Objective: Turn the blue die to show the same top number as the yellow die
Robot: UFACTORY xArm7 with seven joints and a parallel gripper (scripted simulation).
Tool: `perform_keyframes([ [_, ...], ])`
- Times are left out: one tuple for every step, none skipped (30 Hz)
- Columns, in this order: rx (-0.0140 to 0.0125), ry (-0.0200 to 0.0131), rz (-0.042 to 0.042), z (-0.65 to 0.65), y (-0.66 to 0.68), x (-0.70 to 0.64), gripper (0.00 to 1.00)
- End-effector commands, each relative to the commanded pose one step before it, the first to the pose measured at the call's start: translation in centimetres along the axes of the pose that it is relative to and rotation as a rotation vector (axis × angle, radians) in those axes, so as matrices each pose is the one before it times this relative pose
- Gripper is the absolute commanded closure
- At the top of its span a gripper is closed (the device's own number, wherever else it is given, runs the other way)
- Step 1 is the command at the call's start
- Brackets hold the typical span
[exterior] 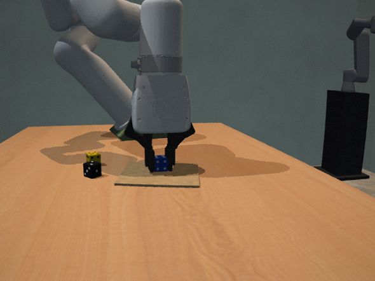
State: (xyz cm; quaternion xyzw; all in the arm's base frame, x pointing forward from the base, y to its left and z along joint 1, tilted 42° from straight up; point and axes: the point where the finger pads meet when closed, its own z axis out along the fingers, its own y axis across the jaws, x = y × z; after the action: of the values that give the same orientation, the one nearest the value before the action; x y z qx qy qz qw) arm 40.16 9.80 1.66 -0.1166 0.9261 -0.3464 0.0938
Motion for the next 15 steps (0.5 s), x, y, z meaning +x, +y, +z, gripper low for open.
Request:
perform_keyframes([
  [-0.00210, -0.00329, -0.00063, -0.059, 0.102, -0.111, 0.79],
  [0.00000, 0.00000, 0.00000, 0.029, 0.000, 0.000, 0.79],
  [0.00000, 0.00000, 0.00000, 0.032, 0.000, 0.000, 0.79],
  [0.00000, 0.00000, 0.00000, 0.034, 0.000, 0.000, 0.79],
  [0.00000, 0.00000, 0.00000, 0.034, 0.000, 0.000, 0.79],
  [0.00000, 0.00000, 0.00000, 0.034, 0.000, 0.000, 0.79],
  [0.00000, 0.00000, 0.00000, 0.034, 0.000, 0.000, 0.79],
  [0.00000, 0.00000, 0.00000, 0.000, 0.000, 0.000, 0.79],
  [0.00000, 0.00000, 0.00000, 0.000, 0.000, 0.000, 0.79],
  [0.00000, 0.00000, 0.00000, 0.032, 0.000, 0.000, 0.79],
  [0.00000, 0.00000, 0.00000, 0.029, 0.000, 0.000, 0.79],
  [0.00000, 0.00000, 0.00000, 0.026, 0.000, 0.000, 0.79],
  [0.00000, 0.00000, 0.00000, 0.022, 0.000, 0.000, 0.79],
  [0.00000, 0.00000, 0.00000, 0.017, 0.000, 0.000, 0.79],
  [0.00000, 0.00000, 0.00000, 0.013, 0.000, 0.000, 0.79],
])
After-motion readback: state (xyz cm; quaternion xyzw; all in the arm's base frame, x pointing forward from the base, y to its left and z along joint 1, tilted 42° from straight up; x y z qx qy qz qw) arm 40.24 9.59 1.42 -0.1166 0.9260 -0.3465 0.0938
